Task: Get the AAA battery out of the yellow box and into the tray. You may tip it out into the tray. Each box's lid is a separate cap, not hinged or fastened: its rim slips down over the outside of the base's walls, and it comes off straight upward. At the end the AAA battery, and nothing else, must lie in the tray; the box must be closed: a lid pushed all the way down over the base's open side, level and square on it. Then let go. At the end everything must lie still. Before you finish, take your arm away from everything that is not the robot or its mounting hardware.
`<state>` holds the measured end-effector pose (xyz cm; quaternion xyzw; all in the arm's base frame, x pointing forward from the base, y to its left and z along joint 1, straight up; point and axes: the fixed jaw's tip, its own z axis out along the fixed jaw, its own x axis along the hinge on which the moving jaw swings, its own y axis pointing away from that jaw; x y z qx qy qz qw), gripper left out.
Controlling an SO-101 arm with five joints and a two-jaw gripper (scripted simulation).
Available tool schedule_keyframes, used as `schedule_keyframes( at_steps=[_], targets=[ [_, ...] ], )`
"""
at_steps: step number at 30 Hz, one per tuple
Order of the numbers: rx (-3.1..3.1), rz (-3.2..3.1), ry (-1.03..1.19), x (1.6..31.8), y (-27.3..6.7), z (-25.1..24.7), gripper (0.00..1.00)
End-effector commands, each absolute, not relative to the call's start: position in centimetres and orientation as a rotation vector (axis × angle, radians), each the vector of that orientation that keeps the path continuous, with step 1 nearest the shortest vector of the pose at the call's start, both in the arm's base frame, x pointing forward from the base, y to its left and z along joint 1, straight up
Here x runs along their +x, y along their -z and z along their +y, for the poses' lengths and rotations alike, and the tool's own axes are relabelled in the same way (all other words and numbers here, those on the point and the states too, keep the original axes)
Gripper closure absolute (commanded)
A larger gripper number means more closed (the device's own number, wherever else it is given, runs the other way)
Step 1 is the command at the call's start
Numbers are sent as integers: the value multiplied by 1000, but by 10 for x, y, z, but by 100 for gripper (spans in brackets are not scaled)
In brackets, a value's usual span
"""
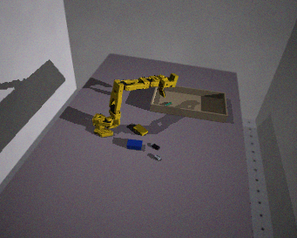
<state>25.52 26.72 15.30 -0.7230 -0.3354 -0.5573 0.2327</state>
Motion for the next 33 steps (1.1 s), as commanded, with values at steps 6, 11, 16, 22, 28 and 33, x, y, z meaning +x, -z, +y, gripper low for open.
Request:
schedule_keyframes(
  at_steps=[6,11,16,22,28,33],
  targets=[
    [-1899,-883,1628,256,-194,263,80],
    [-1899,-884,1629,255,-197,262,80],
    [-1899,-884,1630,255,-199,261,80],
    [-1899,-885,1631,254,-202,261,80],
    [-1899,-886,1631,254,-204,260,80],
    [-1899,-886,1631,254,-205,260,80]
  ],
)
